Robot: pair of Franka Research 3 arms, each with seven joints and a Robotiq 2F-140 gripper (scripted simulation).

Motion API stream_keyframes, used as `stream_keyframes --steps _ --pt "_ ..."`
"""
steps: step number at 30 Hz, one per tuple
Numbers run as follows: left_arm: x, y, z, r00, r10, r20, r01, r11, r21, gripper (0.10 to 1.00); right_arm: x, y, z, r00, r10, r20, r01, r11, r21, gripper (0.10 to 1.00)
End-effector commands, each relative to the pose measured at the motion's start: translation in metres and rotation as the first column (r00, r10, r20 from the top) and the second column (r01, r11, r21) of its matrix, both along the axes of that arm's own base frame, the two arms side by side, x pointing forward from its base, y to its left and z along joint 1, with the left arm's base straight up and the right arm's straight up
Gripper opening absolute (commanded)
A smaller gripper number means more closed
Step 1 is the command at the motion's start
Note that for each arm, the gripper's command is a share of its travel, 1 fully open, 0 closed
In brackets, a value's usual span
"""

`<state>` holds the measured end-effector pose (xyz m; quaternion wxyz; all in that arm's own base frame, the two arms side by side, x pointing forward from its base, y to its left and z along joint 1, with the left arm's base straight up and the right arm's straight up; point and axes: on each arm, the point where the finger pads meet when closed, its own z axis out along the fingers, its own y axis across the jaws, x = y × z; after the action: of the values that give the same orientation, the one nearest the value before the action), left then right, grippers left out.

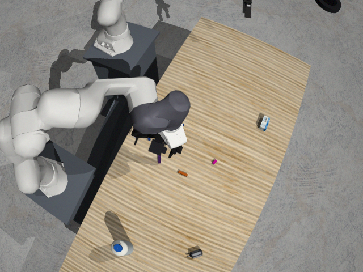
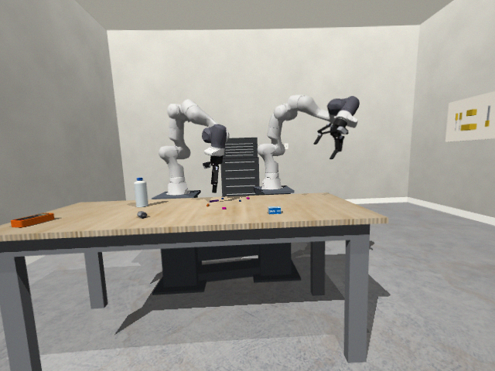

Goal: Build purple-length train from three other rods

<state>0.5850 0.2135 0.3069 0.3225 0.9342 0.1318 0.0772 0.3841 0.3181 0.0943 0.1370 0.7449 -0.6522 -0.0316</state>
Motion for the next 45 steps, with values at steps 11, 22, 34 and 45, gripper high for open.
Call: stream_keyframes --steps 11,22,34,45 --pt "-0.036 0.057 0.007 1.0 0.023 0.002 -0.023 0.997 0.074 1.0 0.008 0.03 -0.004 0.973 -0.214 0.085 0.216 0.976 -0.017 1.0" --pt "-0.067 0.099 0.012 0.998 0.058 -0.005 -0.057 0.99 0.125 1.0 0.011 0.051 -0.006 0.942 -0.31 0.126 0.313 0.95 -0.006 1.0" --pt "-0.103 0.142 0.018 0.995 0.097 -0.015 -0.093 0.98 0.179 1.0 0.013 0.073 -0.008 0.902 -0.401 0.161 0.405 0.914 0.011 1.0" --pt "-0.143 0.181 0.025 0.99 0.137 -0.028 -0.127 0.965 0.231 1.0 0.014 0.095 -0.01 0.851 -0.49 0.19 0.493 0.869 0.034 1.0"
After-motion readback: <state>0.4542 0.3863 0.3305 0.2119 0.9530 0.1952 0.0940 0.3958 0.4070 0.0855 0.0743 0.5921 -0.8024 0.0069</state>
